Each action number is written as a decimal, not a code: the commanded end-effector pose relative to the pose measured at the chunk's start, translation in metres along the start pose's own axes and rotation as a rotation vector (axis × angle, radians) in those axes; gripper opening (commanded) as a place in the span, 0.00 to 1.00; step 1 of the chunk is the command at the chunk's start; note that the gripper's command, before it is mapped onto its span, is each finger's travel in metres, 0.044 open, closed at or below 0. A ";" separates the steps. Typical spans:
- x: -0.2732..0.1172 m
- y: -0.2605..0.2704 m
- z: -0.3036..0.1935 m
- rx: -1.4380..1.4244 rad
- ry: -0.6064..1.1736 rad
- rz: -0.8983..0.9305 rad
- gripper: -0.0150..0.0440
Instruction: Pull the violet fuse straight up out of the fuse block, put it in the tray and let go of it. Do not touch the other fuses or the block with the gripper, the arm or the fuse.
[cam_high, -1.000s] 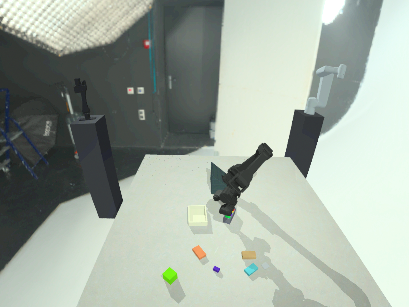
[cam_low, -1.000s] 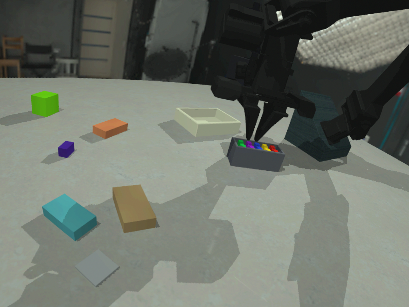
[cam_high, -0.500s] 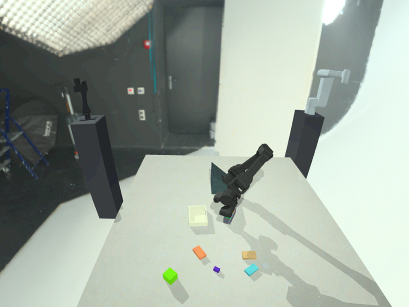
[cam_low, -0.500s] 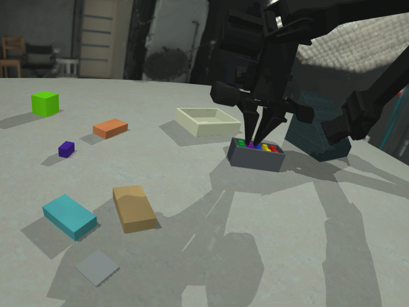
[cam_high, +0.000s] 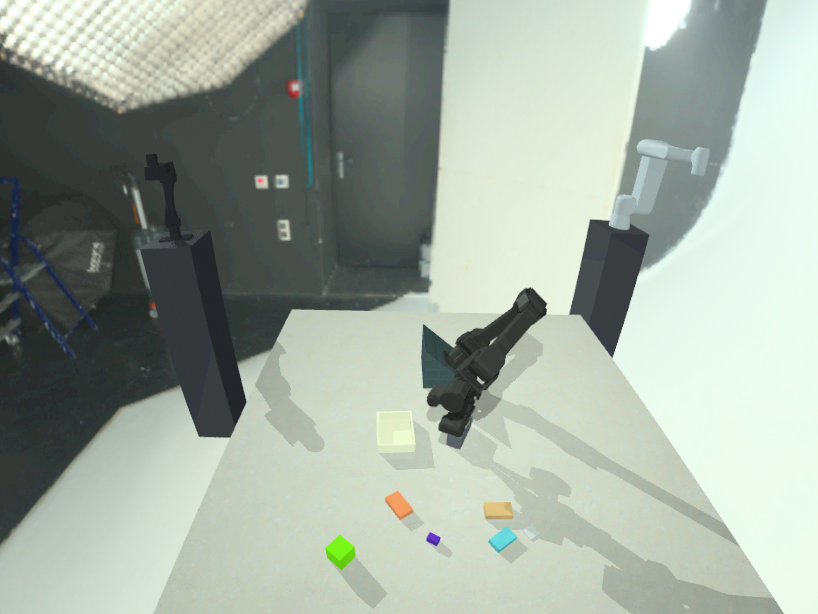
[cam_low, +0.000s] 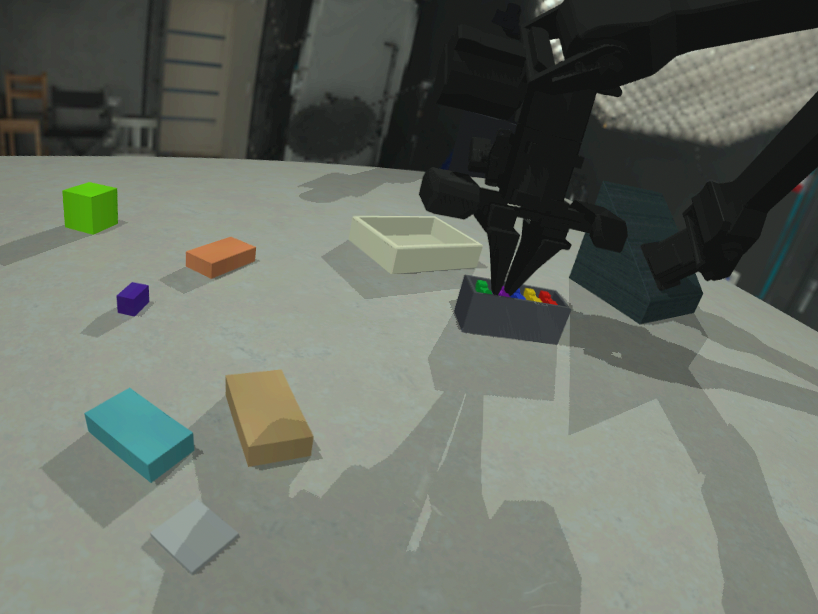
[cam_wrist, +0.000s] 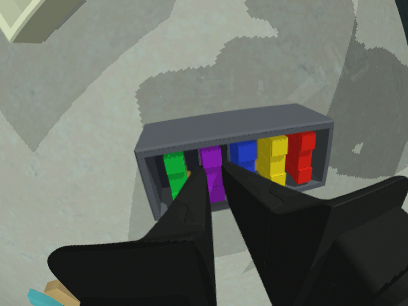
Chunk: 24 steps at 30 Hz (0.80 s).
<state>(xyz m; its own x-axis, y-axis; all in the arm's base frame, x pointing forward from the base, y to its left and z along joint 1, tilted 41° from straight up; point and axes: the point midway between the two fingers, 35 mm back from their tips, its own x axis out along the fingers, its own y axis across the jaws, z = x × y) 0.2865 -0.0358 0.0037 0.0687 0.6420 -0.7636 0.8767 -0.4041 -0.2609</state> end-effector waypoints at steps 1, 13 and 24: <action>0.000 0.000 0.000 0.000 0.000 0.000 0.25; -0.004 0.000 0.000 0.000 0.000 0.001 0.25; -0.009 0.001 0.000 0.000 0.000 0.001 0.25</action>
<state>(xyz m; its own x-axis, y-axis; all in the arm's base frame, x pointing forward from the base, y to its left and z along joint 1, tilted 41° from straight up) 0.2862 -0.0396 0.0092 0.0674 0.6442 -0.7619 0.8759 -0.4038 -0.2640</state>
